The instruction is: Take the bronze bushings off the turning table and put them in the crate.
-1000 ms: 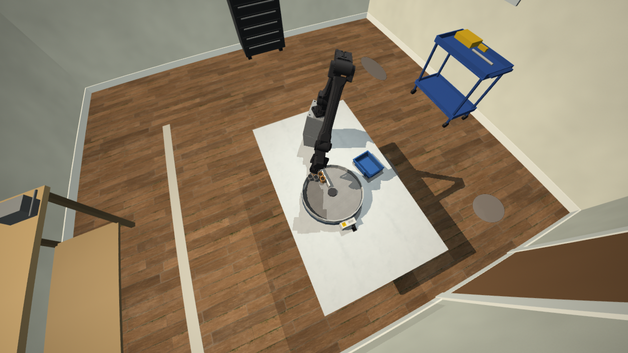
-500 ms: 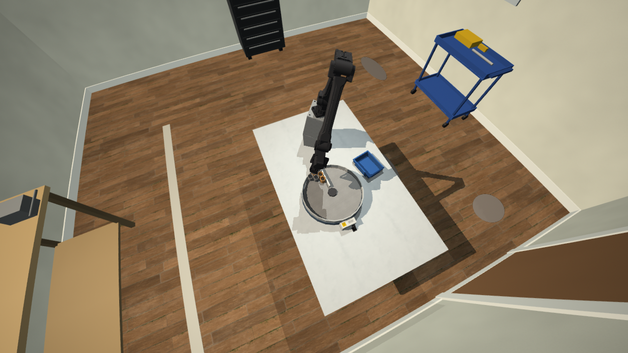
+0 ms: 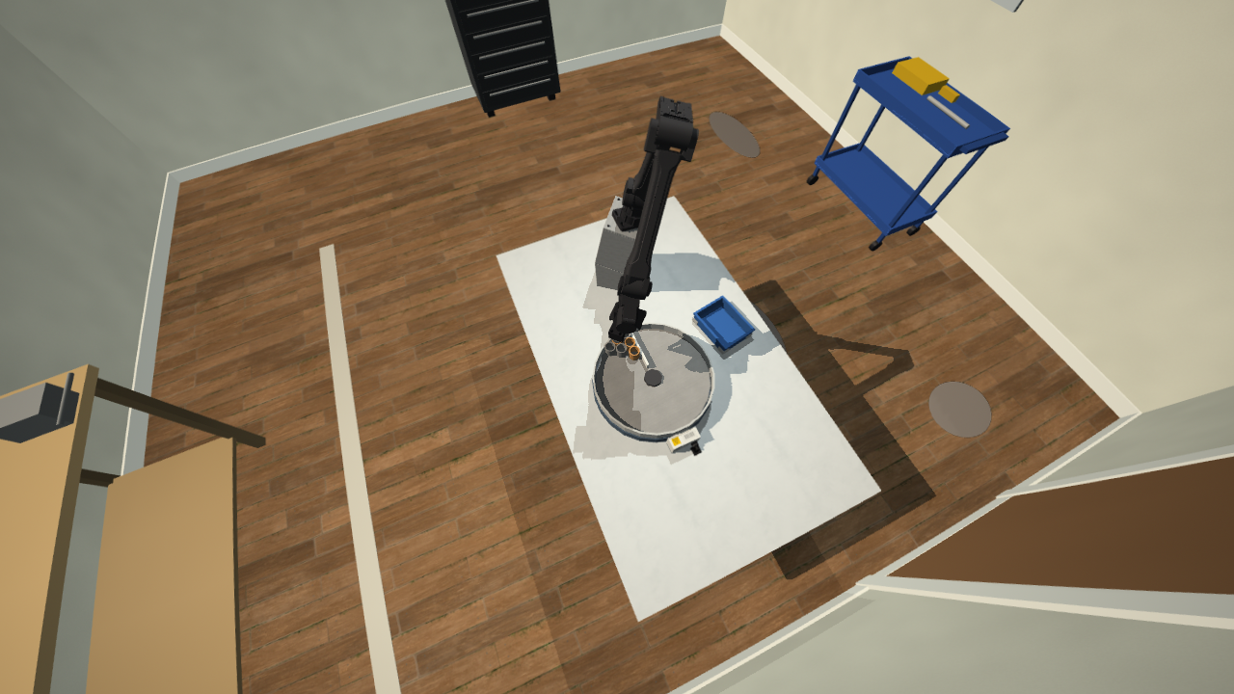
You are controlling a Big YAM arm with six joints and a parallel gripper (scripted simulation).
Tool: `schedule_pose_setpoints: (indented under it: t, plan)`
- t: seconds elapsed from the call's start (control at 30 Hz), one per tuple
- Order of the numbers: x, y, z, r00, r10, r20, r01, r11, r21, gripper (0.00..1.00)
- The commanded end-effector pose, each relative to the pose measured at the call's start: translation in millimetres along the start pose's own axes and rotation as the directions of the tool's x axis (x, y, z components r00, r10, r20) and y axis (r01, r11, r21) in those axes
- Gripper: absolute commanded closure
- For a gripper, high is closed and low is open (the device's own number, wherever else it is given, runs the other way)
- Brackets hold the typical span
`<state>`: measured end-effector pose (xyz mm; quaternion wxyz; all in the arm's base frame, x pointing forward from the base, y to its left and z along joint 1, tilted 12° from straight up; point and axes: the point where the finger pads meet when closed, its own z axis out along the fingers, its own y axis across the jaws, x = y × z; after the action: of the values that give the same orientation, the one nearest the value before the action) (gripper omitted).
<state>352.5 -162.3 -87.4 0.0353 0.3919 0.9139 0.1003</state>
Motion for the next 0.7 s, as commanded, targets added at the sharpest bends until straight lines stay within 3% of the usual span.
schedule_pose_setpoints:
  t: [0.0, 0.53, 0.57, 0.67]
  plan:
    - [3.8, 0.8, -0.9, 1.000, 0.005, -0.007, -0.005, 1.000, 0.001, 0.81]
    - [3.8, 0.8, -0.9, 1.000, 0.005, -0.007, -0.005, 1.000, 0.001, 0.81]
    - [3.8, 0.8, -0.7, 1.000, 0.006, -0.007, -0.006, 1.000, 0.001, 0.86]
    - [4.0, 3.3, 5.9, 1.000, 0.011, -0.007, -0.011, 1.000, 0.001, 0.86]
